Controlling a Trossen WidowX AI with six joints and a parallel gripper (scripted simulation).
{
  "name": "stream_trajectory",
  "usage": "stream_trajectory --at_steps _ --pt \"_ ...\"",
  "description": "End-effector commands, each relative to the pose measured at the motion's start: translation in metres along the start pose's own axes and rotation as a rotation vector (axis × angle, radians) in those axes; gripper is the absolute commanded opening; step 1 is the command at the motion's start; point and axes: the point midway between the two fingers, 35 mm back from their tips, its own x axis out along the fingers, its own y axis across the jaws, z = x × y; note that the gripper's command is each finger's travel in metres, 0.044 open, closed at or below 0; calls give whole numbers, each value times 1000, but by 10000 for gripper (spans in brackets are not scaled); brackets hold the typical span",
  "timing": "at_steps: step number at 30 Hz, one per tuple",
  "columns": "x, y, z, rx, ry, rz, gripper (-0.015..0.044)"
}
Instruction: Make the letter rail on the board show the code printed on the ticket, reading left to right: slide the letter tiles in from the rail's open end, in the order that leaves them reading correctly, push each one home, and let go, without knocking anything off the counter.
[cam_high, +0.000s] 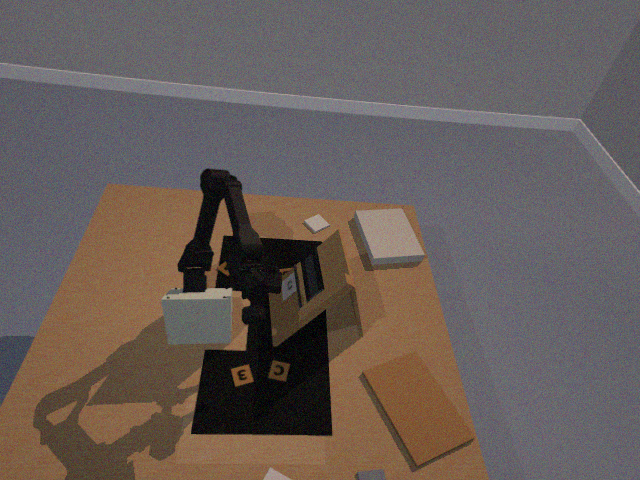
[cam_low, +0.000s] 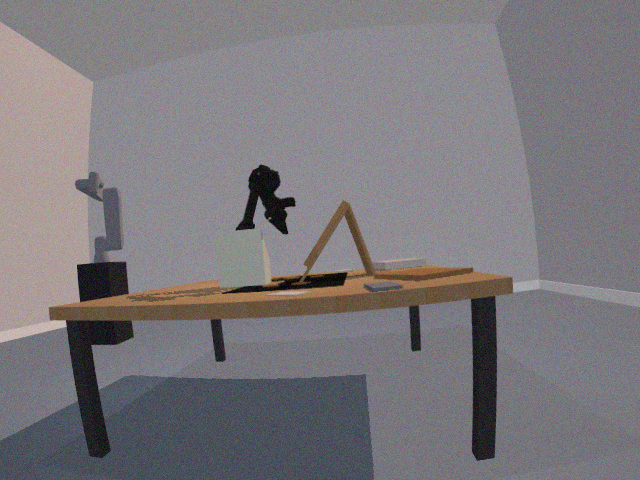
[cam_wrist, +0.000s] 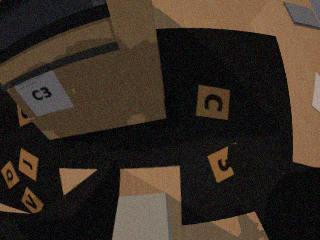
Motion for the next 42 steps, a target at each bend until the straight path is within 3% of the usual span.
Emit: stream_trajectory --at_steps 1,16,33,42 --pt "44 -50 -29 555 156 -70 340" --pt "102 -105 -85 1248 290 -276 340" --pt "102 -109 -88 1259 291 -281 340" --pt "132 -112 -102 1259 292 -281 340"
